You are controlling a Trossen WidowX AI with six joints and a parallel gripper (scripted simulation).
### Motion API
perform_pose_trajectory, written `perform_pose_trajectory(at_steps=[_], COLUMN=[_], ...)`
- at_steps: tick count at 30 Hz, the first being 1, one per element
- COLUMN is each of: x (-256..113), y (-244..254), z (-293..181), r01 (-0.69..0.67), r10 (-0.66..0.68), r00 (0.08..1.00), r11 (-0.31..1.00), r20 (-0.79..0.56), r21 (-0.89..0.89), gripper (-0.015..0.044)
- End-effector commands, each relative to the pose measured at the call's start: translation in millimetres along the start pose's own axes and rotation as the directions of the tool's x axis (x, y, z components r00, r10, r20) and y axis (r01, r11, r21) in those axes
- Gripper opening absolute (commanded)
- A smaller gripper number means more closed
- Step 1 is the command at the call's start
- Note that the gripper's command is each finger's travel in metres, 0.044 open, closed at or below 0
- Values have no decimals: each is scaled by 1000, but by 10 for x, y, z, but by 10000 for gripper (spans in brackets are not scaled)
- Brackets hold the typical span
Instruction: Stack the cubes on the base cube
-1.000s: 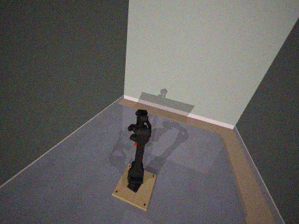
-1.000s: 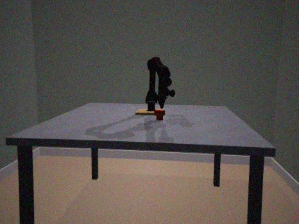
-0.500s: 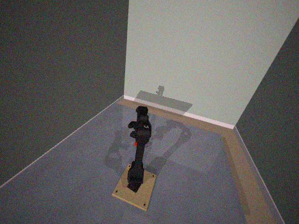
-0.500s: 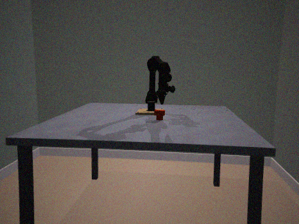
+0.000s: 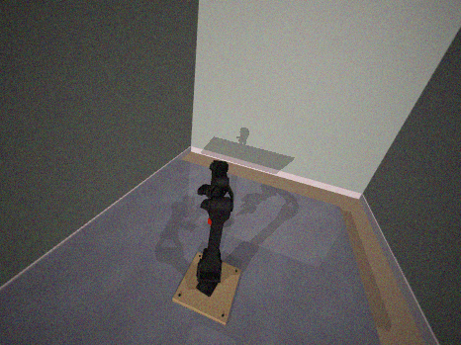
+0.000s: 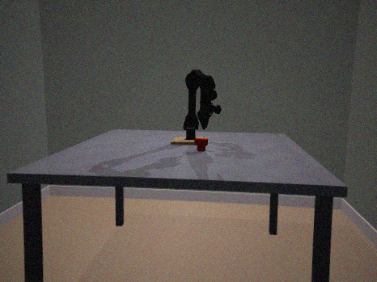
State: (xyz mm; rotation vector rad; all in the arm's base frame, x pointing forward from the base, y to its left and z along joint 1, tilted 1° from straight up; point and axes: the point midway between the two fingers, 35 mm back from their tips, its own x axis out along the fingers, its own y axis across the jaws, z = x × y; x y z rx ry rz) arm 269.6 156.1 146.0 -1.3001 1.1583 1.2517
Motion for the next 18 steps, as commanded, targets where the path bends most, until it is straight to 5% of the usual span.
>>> perform_pose_trajectory(at_steps=[1, 8, 18], x=[0, -27, -28], y=[75, 570, 585], z=[166, 910, 926], r01=[-2, -6, -6], r10=[2, 6, 6], r00=[1000, 1000, 1000], r11=[1000, 1000, 1000], r20=[1, 7, 7], r21=[0, 0, 0], gripper=[400, 400, 400])
